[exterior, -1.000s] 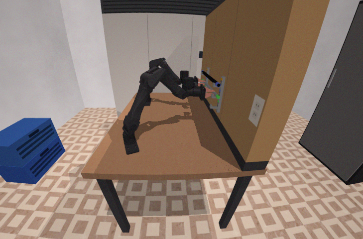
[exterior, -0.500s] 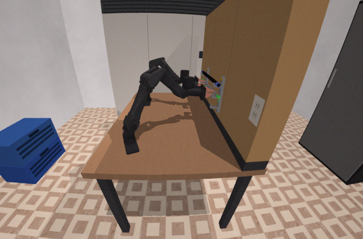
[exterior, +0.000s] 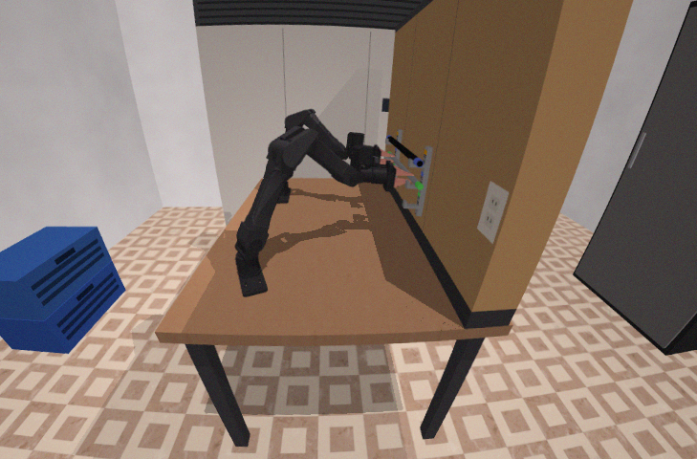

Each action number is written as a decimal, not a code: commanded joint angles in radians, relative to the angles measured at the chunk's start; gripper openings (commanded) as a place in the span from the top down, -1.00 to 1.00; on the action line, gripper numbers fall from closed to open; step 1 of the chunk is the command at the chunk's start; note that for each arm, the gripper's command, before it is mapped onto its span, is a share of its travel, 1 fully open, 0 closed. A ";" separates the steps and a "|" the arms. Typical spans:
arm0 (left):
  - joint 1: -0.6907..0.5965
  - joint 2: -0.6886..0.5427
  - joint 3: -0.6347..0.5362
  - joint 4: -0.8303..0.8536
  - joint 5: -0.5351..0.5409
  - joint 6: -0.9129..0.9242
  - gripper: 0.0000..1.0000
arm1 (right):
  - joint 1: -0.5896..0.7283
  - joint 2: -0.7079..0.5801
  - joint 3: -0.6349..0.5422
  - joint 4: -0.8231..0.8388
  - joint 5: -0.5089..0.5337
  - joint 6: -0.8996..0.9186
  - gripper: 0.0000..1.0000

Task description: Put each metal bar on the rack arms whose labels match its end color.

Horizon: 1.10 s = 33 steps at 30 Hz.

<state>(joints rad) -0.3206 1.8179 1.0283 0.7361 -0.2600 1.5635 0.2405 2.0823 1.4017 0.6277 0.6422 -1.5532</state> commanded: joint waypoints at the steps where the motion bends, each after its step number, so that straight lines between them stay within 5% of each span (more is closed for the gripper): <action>1: 0.010 -0.043 0.043 -0.029 0.008 0.008 1.00 | -0.005 -0.040 0.039 -0.025 -0.010 -0.018 1.00; 33: 0.009 -0.081 0.092 -0.116 0.007 0.008 1.00 | -0.005 -0.069 0.088 -0.104 -0.009 -0.016 1.00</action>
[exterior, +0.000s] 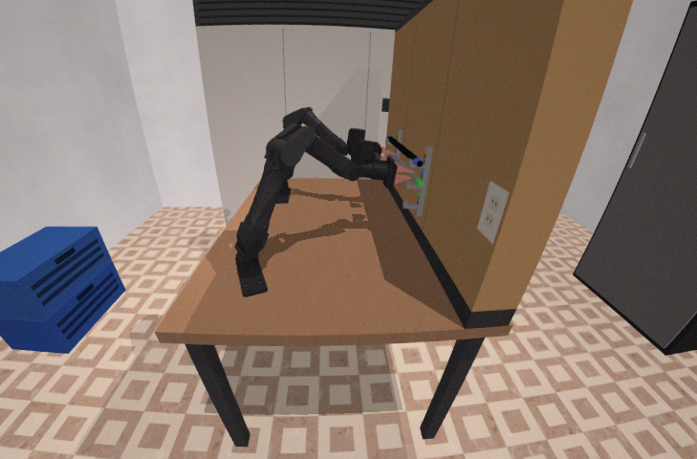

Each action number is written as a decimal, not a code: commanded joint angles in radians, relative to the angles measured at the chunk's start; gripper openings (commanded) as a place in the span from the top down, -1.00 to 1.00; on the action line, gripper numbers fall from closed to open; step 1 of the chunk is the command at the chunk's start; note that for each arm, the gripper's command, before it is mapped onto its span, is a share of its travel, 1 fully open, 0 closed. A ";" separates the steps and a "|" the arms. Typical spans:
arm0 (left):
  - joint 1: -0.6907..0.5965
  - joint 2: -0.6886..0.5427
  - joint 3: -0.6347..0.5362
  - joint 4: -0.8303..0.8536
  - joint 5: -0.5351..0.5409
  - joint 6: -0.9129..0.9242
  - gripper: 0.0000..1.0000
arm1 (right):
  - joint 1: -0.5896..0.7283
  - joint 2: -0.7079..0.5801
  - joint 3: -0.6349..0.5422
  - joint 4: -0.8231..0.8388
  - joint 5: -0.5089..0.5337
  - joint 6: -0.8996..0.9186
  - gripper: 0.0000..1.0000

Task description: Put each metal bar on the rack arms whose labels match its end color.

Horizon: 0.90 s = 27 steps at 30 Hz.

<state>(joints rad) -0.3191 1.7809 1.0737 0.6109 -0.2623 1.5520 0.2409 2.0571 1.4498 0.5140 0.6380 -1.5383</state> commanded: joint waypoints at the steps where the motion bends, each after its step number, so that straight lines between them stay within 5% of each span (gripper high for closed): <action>1: 0.008 -0.045 0.048 0.006 0.009 0.019 1.00 | -0.005 -0.045 0.042 0.007 -0.004 -0.031 1.00; 27: 0.008 -0.062 0.080 -0.043 0.009 0.019 1.00 | -0.005 -0.056 0.071 -0.033 -0.005 -0.031 1.00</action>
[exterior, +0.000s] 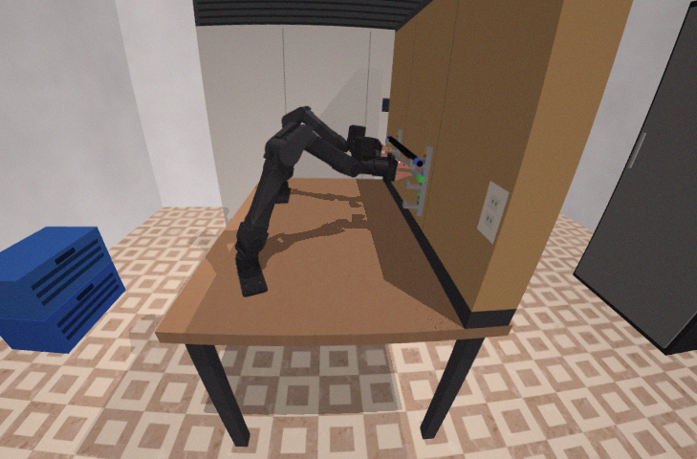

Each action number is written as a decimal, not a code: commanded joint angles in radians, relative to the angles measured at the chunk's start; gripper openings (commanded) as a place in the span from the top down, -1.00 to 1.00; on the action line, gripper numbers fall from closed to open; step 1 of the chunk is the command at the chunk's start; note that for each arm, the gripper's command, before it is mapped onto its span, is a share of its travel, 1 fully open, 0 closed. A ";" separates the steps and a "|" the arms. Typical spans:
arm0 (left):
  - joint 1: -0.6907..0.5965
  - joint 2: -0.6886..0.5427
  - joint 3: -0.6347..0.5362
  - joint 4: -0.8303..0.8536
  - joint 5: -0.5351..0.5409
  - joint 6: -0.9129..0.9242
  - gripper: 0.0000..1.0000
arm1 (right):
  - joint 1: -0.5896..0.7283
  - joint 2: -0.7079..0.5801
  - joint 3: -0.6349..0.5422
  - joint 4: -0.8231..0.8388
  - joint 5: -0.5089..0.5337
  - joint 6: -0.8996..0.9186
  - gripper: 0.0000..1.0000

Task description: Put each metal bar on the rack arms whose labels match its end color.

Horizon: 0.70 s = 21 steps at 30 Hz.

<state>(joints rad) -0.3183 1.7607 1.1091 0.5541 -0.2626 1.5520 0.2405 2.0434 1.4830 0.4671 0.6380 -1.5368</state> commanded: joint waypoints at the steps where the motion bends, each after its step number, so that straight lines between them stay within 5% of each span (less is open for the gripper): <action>1: 0.007 -0.044 0.043 0.014 0.009 0.019 1.00 | -0.004 -0.044 0.036 0.014 -0.004 -0.032 1.00; 21: -0.003 -0.091 -0.014 0.023 -0.001 0.019 1.00 | 0.016 -0.081 -0.026 0.036 0.015 -0.030 1.00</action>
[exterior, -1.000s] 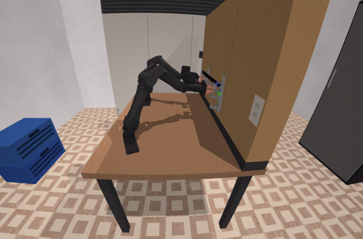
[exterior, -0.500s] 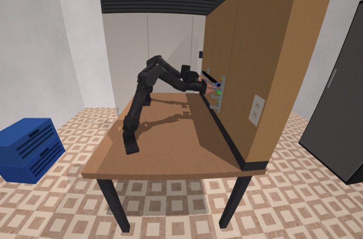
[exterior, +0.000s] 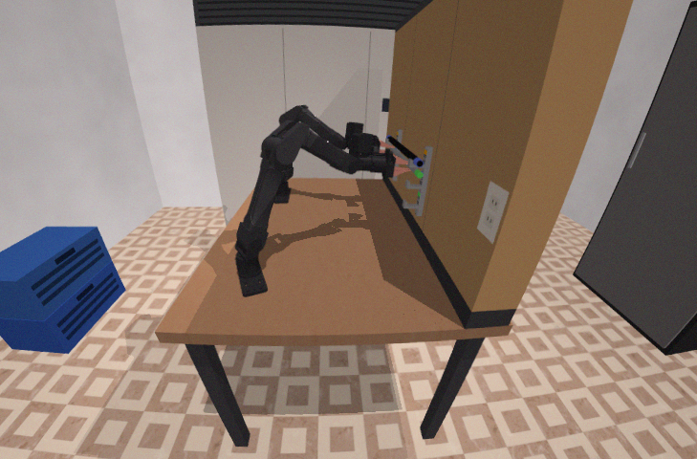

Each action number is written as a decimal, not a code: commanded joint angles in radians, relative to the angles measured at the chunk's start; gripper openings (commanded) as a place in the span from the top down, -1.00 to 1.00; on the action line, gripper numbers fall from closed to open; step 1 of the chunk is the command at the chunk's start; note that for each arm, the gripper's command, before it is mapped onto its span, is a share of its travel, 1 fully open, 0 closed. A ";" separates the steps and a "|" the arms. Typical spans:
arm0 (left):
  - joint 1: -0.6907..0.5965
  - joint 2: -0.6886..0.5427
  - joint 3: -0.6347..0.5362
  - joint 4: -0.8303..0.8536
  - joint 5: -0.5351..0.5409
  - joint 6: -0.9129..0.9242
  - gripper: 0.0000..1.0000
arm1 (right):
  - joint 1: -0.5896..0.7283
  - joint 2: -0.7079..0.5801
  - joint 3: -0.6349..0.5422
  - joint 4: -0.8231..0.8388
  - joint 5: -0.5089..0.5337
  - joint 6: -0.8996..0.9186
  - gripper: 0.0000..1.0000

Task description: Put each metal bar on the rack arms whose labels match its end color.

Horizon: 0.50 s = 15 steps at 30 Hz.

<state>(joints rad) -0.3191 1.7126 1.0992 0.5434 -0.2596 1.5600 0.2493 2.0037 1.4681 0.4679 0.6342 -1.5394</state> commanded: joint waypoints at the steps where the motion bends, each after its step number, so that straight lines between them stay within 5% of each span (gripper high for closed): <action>1: -0.003 -0.045 -0.009 0.037 -0.004 0.011 1.00 | 0.009 -0.043 -0.016 0.038 0.020 -0.028 1.00; 15: -0.011 -0.074 -0.069 0.066 -0.012 0.010 1.00 | 0.024 -0.066 -0.075 0.073 0.036 -0.026 1.00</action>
<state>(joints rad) -0.3214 1.6848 1.0267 0.5545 -0.2588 1.5536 0.2676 1.9873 1.3960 0.4973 0.6476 -1.5314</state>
